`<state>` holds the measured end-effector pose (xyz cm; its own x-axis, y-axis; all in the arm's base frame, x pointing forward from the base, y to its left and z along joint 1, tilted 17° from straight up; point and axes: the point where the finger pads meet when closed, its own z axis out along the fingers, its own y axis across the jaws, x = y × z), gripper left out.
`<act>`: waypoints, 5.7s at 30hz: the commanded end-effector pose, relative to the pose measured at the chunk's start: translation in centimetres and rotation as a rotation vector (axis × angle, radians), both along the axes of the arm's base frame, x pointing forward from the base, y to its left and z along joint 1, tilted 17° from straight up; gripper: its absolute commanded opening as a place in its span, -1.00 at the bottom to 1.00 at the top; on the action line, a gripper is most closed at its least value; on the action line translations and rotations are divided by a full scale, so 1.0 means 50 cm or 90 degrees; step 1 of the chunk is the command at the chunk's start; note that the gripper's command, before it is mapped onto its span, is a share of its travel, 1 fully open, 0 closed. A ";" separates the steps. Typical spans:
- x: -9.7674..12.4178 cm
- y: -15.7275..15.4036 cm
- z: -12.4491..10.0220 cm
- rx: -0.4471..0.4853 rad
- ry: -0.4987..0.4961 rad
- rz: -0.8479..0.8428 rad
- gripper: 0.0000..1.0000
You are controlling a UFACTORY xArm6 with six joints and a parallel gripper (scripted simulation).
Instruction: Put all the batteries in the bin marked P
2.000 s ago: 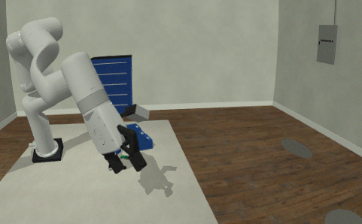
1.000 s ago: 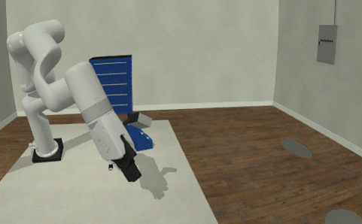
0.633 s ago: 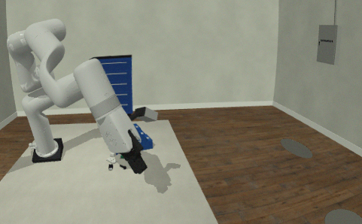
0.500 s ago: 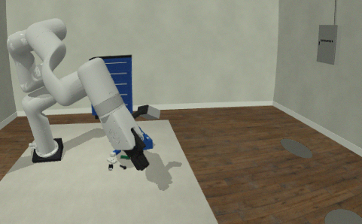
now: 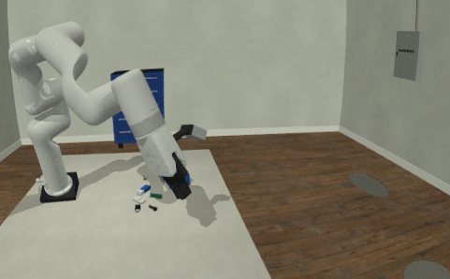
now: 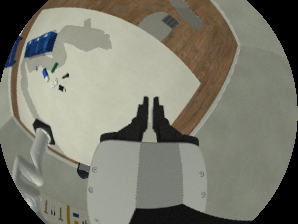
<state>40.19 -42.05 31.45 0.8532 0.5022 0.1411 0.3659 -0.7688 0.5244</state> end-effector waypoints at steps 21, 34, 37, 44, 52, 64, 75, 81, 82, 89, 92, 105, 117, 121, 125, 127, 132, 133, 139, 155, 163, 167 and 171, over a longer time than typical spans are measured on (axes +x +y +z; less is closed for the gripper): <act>0.068 0.177 -0.054 0.104 0.009 -0.071 -0.85; 0.089 0.287 -0.089 0.142 0.022 -0.109 -0.85; 0.091 0.302 -0.094 0.142 0.022 -0.109 -0.85; 0.094 0.347 -0.108 0.158 0.030 -0.130 -0.85; 0.094 0.408 -0.126 0.183 0.047 -0.173 -0.85; 0.088 0.477 -0.147 0.192 0.056 -0.196 -0.85; 0.073 0.557 -0.171 0.202 0.072 -0.243 -0.85; 0.062 0.594 -0.182 0.204 0.079 -0.268 -0.85; 0.057 0.609 -0.186 0.203 0.085 -0.292 -0.85; 0.036 0.664 -0.202 0.201 0.089 -0.317 -0.85; 0.036 0.664 -0.202 0.201 0.089 -0.317 -0.85; -0.014 0.753 -0.228 0.181 0.094 -0.392 -0.85; -0.052 0.803 -0.243 0.160 0.088 -0.441 -0.85; -0.052 0.803 -0.243 0.160 0.088 -0.441 -0.85; -0.052 0.803 -0.243 0.160 0.088 -0.441 -0.85; -0.052 0.803 -0.243 0.160 0.088 -0.441 -0.85; -0.052 0.803 -0.243 0.160 0.088 -0.441 -0.85; -0.052 0.803 -0.243 0.160 0.088 -0.441 -0.85; 0.015 0.809 -0.317 0.137 0.139 -0.317 -0.85; 0.161 0.820 -0.479 0.133 0.147 -0.299 -0.85; 0.193 0.823 -0.512 0.133 0.147 -0.299 -0.85; 0.193 0.823 -0.512 0.133 0.147 -0.299 -0.85; 0.193 0.821 -0.517 0.133 0.147 -0.299 -0.85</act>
<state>49.60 -0.96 5.77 0.9988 0.0422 -0.0232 0.0472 -0.9558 0.2903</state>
